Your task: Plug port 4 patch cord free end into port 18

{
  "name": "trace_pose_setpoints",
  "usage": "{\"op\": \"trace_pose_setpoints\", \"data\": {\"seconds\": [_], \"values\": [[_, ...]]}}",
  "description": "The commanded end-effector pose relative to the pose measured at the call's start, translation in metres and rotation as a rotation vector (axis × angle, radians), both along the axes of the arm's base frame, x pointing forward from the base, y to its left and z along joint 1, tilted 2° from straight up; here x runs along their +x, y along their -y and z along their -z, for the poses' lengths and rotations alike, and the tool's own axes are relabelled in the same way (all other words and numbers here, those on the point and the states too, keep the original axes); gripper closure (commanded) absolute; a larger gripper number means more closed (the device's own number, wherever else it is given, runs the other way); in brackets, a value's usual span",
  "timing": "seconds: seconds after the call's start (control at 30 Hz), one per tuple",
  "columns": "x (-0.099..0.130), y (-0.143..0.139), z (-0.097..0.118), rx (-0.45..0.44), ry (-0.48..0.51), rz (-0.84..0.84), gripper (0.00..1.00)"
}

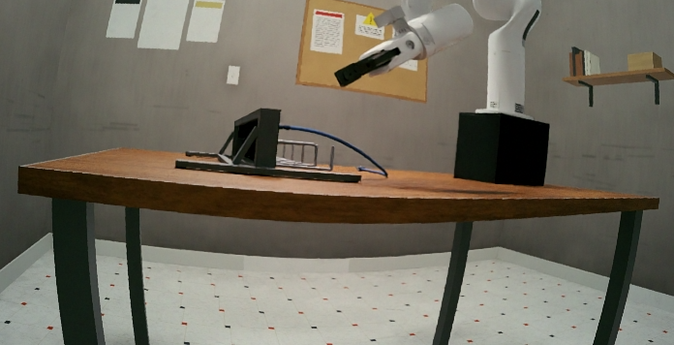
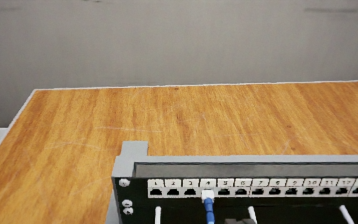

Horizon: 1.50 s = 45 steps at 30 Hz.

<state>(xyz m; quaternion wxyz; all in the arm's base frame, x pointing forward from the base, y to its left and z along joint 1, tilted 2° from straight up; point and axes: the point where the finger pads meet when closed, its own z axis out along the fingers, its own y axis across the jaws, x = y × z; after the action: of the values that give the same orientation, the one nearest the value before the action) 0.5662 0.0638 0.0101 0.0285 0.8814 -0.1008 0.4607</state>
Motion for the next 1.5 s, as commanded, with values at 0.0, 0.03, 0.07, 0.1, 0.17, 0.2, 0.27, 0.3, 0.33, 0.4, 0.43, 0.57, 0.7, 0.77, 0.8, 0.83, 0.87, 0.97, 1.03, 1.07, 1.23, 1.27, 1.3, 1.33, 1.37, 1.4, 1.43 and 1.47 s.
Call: {"op": "trace_pose_setpoints", "data": {"seconds": [0.0, 0.03, 0.07, 0.1, 0.17, 0.2, 0.27, 0.3, 0.33, 0.4, 0.43, 0.57, 0.7, 0.77, 0.8, 0.83, 0.87, 0.97, 1.03, 1.07, 1.23, 1.27, 1.3, 1.33, 1.37, 1.4, 1.43, 1.47], "values": [[0.001, 0.0, -0.001, 0.0, 0.002, 0.0, 1.0], [0.001, 0.0, -0.001, 0.0, 0.002, 0.0, 1.0], [0.001, 0.0, -0.001, 0.0, 0.002, 0.0, 1.0], [0.001, 0.0, -0.001, 0.0, 0.002, 0.0, 1.0], [0.001, 0.0, -0.001, 0.0, 0.002, 0.0, 1.0], [0.001, 0.0, -0.001, 0.0, 0.002, 0.0, 1.0], [0.001, 0.0, -0.001, 0.0, 0.002, 0.0, 1.0], [0.001, 0.0, -0.001, 0.0, 0.002, 0.0, 1.0], [0.001, 0.0, -0.001, 0.0, 0.002, 0.0, 1.0], [0.001, 0.0, -0.001, 0.0, 0.002, 0.0, 1.0], [0.001, 0.0, -0.001, 0.0, 0.002, 0.0, 1.0], [0.001, 0.0, -0.001, 0.0, 0.002, 0.0, 1.0], [-0.001, 0.0, -0.001, 0.0, 0.002, 0.0, 1.0], [-0.002, -0.001, -0.003, 0.0, 0.002, 0.0, 1.0], [-0.003, -0.001, -0.003, 0.0, 0.002, 0.0, 1.0], [-0.005, -0.001, -0.004, 0.0, 0.002, 0.0, 1.0], [-0.006, -0.001, -0.005, 0.0, 0.002, 0.0, 1.0], [-0.011, -0.002, -0.009, 0.0, 0.002, 0.0, 1.0], [-0.015, -0.003, -0.012, 0.0, 0.002, 0.0, 1.0], [-0.017, -0.003, -0.013, 0.0, 0.002, 0.0, 1.0], [-0.023, -0.004, -0.017, 0.0, 0.002, 0.0, 1.0], [-0.025, -0.005, -0.019, 0.0, 0.002, 0.0, 1.0], [-0.026, -0.005, -0.02, 0.0, 0.002, 0.0, 1.0], [-0.028, -0.005, -0.021, 0.0, 0.002, 0.0, 1.0], [-0.029, -0.005, -0.022, 0.0, 0.002, 0.0, 1.0], [-0.03, -0.005, -0.022, 0.0, 0.002, 0.0, 1.0], [-0.031, -0.006, -0.023, 0.0, 0.002, 0.0, 1.0], [-0.031, -0.006, -0.023, 0.0, 0.002, 0.0, 1.0]]}}
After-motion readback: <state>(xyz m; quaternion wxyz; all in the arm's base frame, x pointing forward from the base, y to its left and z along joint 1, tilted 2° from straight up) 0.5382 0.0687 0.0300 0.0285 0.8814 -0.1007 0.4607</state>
